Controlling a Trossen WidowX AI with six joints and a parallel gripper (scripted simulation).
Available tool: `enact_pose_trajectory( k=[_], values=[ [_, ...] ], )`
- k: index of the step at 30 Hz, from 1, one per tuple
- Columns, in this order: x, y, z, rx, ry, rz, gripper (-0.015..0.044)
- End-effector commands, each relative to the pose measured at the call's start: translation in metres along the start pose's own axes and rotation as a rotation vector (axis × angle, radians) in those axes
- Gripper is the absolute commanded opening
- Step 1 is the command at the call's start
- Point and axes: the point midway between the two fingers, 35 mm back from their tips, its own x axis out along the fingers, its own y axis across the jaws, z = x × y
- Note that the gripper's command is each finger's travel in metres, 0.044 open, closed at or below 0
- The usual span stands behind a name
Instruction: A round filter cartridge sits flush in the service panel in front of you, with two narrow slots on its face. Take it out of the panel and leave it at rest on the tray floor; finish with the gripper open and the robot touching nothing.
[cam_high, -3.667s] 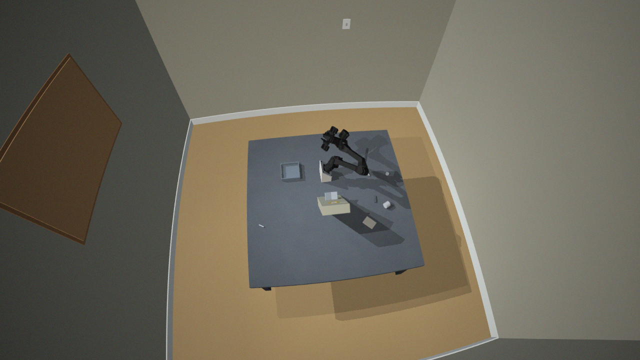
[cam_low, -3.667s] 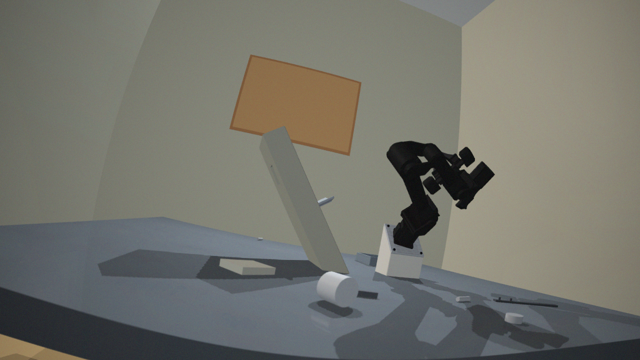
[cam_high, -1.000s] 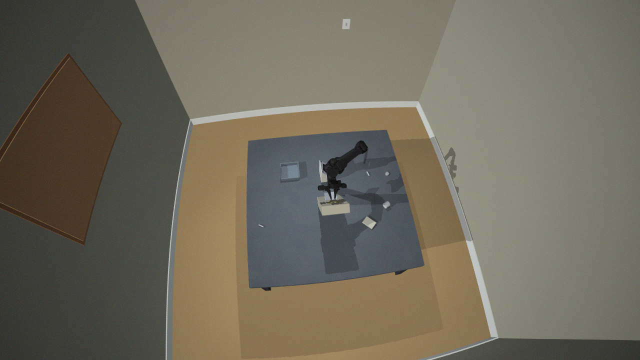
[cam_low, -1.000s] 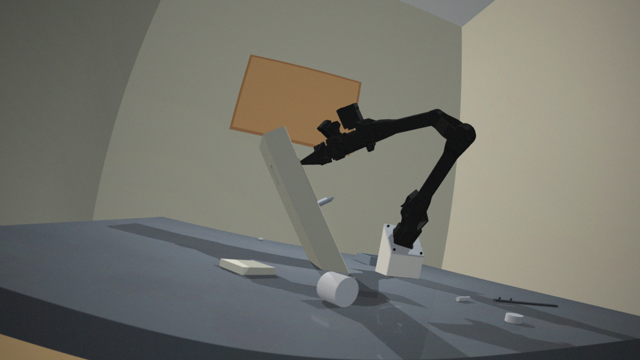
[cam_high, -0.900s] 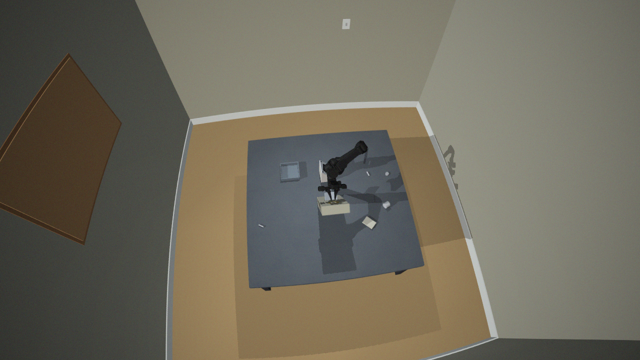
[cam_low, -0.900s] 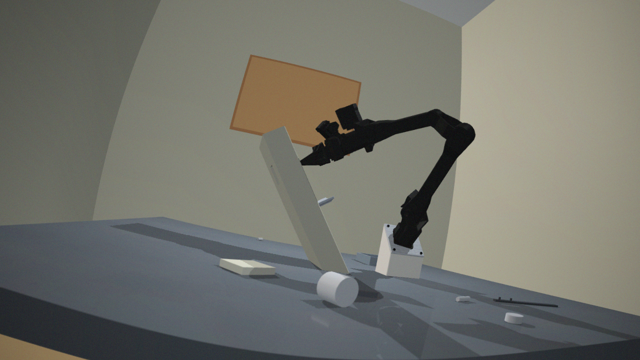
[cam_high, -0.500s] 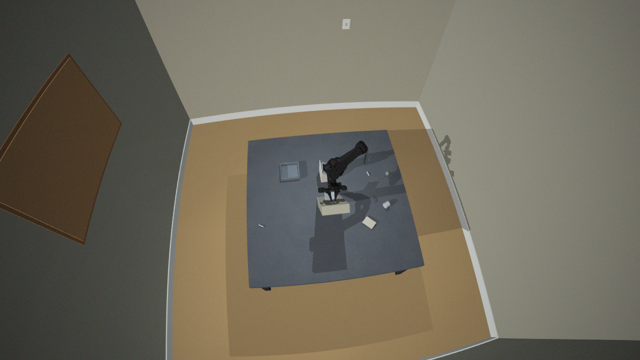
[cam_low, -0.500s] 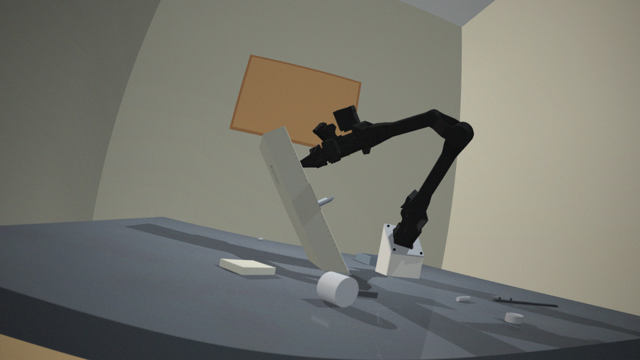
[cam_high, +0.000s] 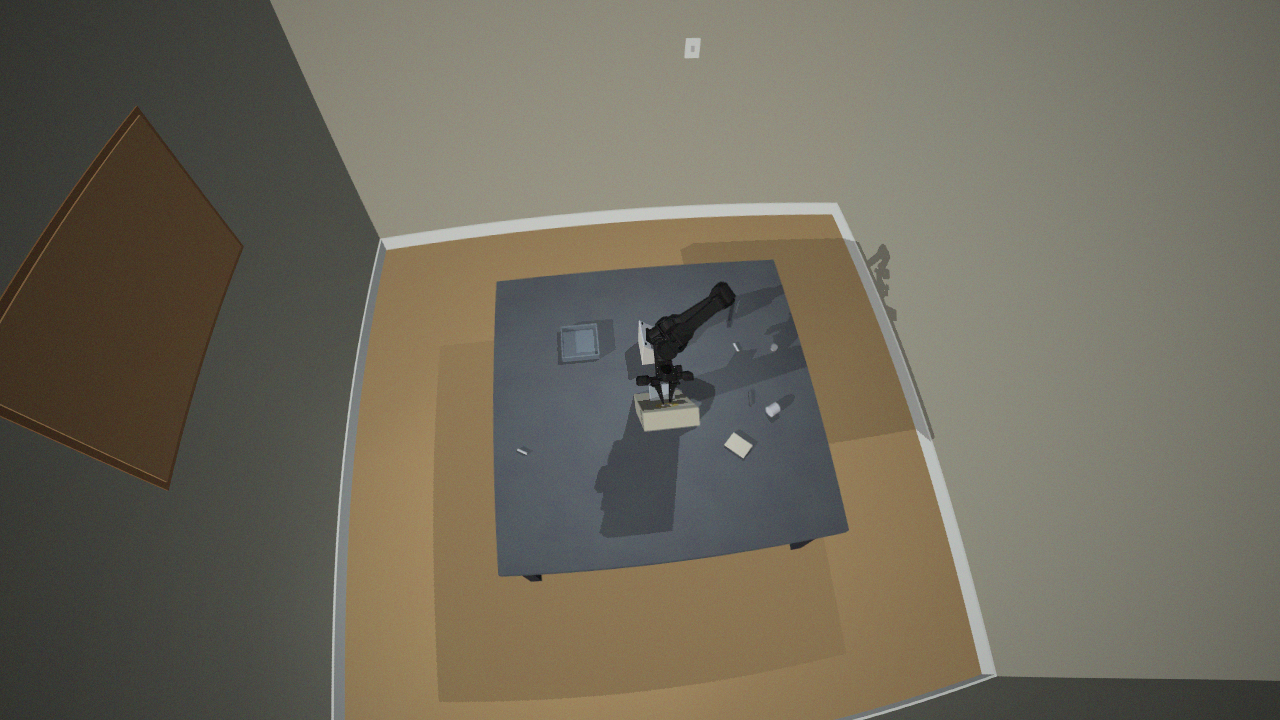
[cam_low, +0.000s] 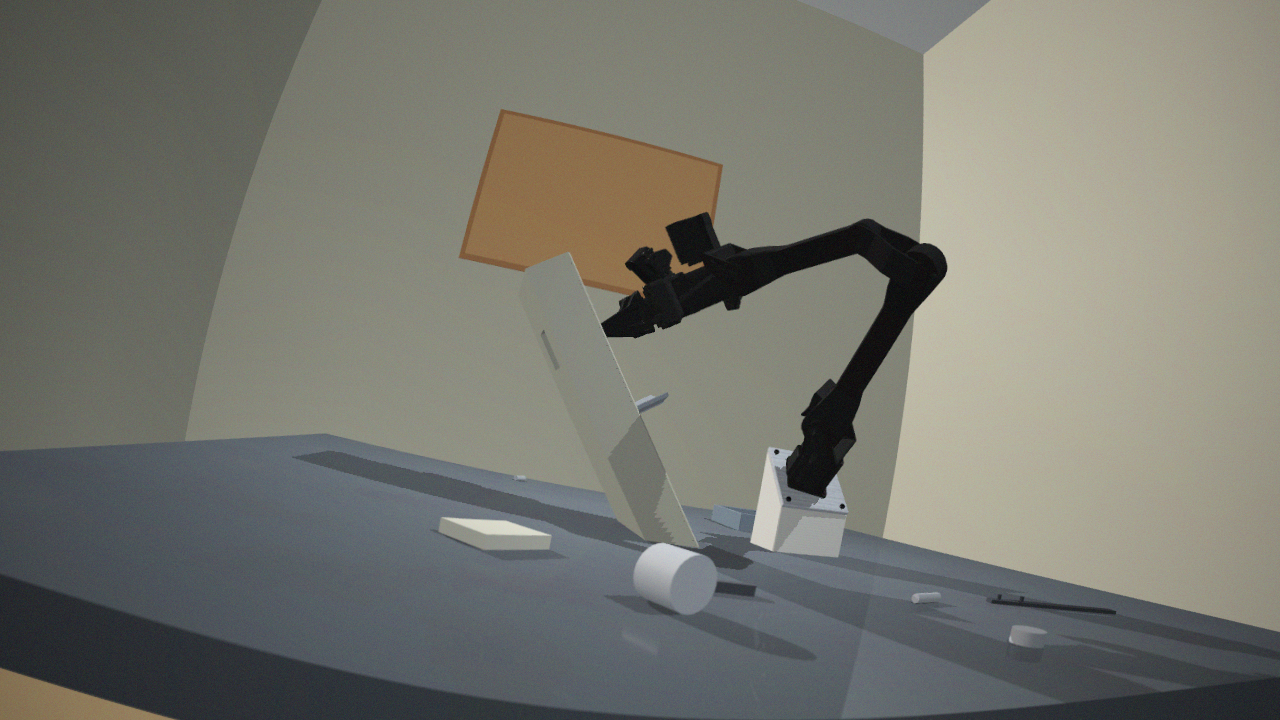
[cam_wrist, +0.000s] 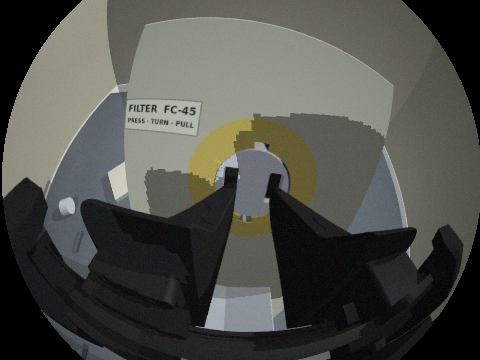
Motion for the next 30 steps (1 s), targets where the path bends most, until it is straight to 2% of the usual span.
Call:
enact_pose_trajectory(
  k=[1, 30],
  values=[
    [0.0001, -0.0005, 0.0008, 0.004, 0.0, -0.004, 0.0102],
    [0.0062, 0.0001, 0.0015, 0.004, 0.0, -0.003, 0.0102]
  ],
)
